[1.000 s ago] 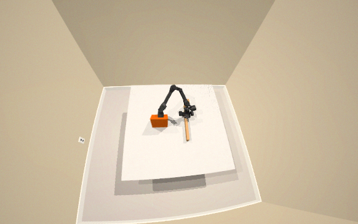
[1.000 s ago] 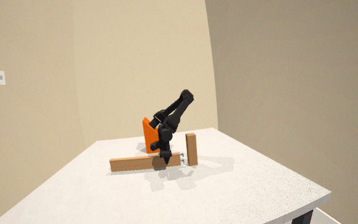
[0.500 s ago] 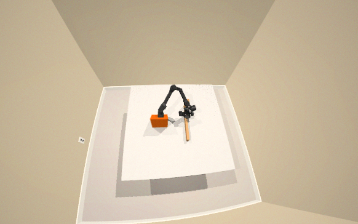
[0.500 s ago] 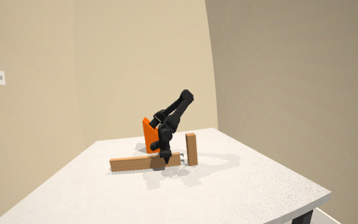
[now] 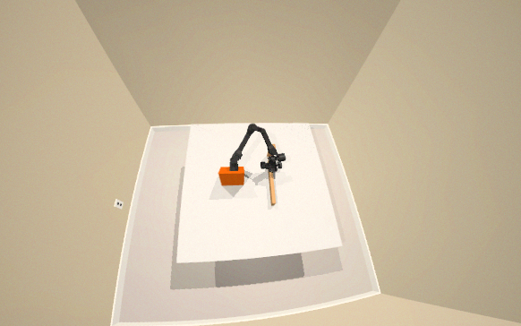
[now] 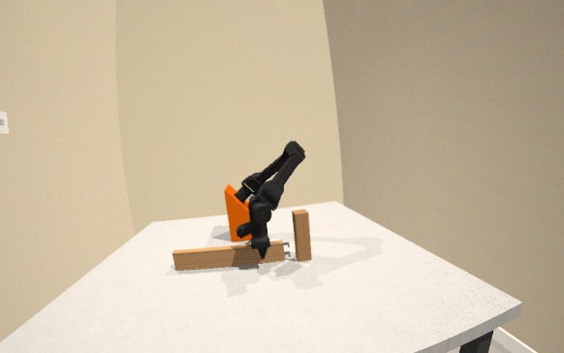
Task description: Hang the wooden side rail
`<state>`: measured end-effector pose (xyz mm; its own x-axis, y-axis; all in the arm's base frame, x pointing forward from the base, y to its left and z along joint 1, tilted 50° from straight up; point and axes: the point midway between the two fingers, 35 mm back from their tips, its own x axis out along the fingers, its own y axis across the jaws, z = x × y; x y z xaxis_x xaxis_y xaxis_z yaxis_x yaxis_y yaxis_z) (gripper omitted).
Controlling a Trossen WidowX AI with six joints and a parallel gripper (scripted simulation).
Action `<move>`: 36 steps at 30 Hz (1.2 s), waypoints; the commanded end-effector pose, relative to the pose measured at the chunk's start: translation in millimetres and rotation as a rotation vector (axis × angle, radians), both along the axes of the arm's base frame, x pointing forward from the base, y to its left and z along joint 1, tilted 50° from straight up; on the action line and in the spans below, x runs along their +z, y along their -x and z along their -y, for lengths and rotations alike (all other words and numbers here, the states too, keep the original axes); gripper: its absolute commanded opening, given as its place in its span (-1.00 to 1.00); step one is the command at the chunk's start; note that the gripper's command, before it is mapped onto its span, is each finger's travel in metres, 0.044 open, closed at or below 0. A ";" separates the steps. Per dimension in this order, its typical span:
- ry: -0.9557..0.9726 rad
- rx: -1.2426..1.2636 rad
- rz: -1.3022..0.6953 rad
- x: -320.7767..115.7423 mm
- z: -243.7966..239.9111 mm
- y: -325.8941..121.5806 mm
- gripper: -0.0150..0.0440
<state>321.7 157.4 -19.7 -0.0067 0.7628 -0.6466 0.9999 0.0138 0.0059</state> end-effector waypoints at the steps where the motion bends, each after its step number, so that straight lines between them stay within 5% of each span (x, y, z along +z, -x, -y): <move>1: 0.001 -0.002 0.004 0.2 -0.1 -4.9 -0.49; 36: 0.000 0.025 0.038 1.1 -0.6 -20.3 -0.49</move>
<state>334.5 156.8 -20.0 -0.0128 0.7617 -0.6477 0.9999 0.0162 -0.0007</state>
